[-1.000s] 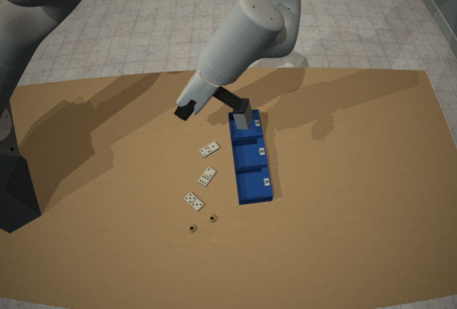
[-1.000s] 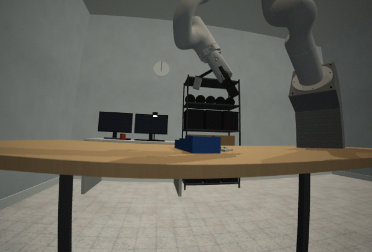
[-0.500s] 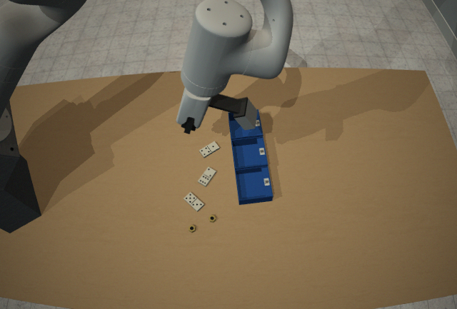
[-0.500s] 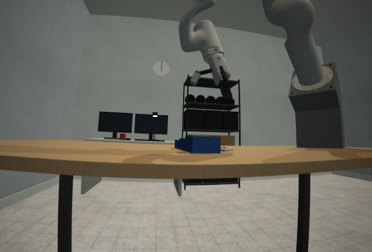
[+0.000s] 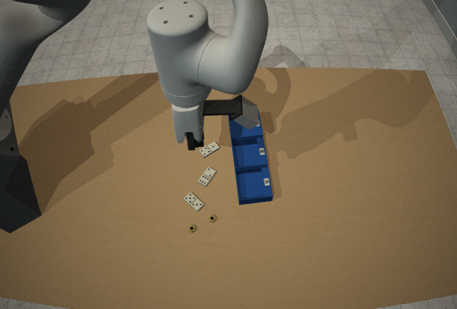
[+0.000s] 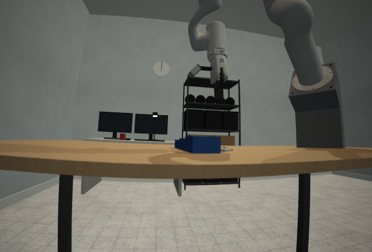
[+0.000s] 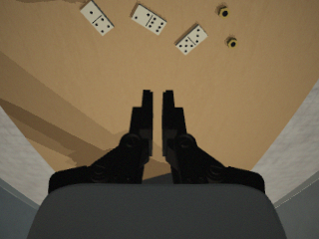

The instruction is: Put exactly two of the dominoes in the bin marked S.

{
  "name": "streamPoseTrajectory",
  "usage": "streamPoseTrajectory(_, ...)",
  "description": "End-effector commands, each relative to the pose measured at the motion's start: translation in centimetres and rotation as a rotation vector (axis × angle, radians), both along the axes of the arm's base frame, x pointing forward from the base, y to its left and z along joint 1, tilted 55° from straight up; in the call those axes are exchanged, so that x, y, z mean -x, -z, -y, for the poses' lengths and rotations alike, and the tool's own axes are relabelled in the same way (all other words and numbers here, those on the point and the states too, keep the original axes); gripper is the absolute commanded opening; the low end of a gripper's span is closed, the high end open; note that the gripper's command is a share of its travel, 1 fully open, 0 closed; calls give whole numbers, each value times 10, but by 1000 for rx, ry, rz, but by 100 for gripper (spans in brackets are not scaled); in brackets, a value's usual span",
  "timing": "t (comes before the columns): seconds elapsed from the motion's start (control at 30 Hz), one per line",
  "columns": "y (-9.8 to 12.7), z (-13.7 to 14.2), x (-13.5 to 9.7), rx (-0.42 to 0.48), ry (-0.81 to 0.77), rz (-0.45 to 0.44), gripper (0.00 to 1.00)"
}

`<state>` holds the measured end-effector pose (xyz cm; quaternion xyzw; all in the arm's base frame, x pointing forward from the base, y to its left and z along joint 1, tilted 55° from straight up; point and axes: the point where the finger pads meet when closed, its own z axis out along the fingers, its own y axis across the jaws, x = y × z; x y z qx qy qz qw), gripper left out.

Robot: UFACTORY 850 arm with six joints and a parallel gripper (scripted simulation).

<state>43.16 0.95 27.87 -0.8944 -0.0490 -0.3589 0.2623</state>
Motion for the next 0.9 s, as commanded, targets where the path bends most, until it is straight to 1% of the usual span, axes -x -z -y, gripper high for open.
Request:
streamPoseTrajectory(0.0,0,1,-1,-2,4,41,7)
streamPoseTrajectory(0.23,0,1,-1,-2,4,41,7)
streamPoseTrajectory(0.3,-1,-2,-17,49,-43,81,7)
streamPoseTrajectory(0.6,-3,-17,-91,48,-43,81,7)
streamPoseTrajectory(0.67,-3,-17,-91,48,-43,81,7)
streamPoseTrajectory(0.87,-5,-27,-140,48,-43,81,7)
